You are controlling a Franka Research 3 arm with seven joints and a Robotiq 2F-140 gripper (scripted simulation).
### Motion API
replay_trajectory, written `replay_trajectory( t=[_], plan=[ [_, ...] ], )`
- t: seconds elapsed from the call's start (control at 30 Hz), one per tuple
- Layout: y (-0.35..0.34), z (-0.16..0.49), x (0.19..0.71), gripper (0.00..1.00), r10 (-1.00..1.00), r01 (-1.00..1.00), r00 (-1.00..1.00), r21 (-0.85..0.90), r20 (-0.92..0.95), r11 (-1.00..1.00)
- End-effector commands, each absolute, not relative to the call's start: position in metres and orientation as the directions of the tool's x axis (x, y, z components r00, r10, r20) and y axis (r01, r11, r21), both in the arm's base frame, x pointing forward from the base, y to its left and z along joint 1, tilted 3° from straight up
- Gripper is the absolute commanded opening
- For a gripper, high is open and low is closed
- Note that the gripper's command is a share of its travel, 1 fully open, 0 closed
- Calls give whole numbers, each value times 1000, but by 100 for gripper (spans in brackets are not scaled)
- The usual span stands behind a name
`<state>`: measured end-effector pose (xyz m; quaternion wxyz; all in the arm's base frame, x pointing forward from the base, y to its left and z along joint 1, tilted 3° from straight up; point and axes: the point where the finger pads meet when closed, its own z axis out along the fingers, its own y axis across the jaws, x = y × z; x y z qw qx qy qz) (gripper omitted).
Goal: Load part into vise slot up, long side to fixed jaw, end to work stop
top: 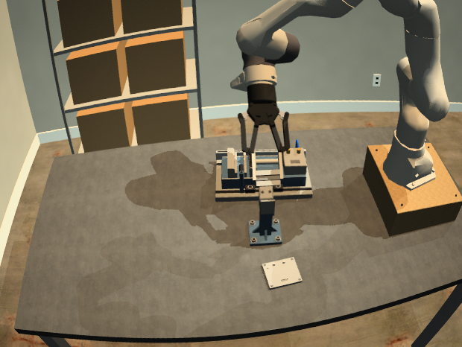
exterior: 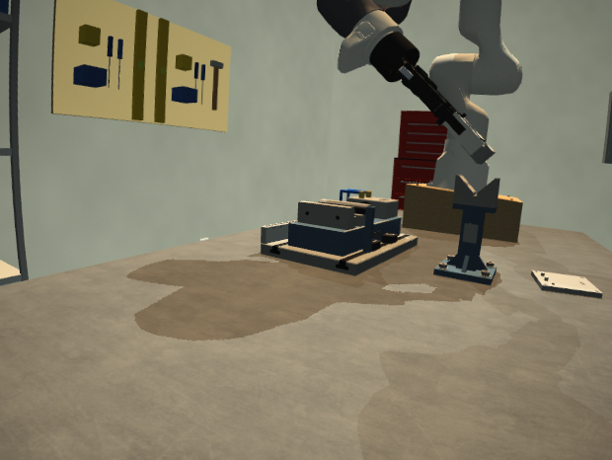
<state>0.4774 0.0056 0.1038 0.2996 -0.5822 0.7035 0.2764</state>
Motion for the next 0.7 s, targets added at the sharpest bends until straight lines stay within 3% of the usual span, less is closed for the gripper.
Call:
replay_trajectory(
  t=[0.0,0.67],
  plan=[
    [6,100,479,0,-655,-987,-125,24,-745,162],
    [7,80,479,0,-655,-987,-125,24,-745,162]
  ],
)
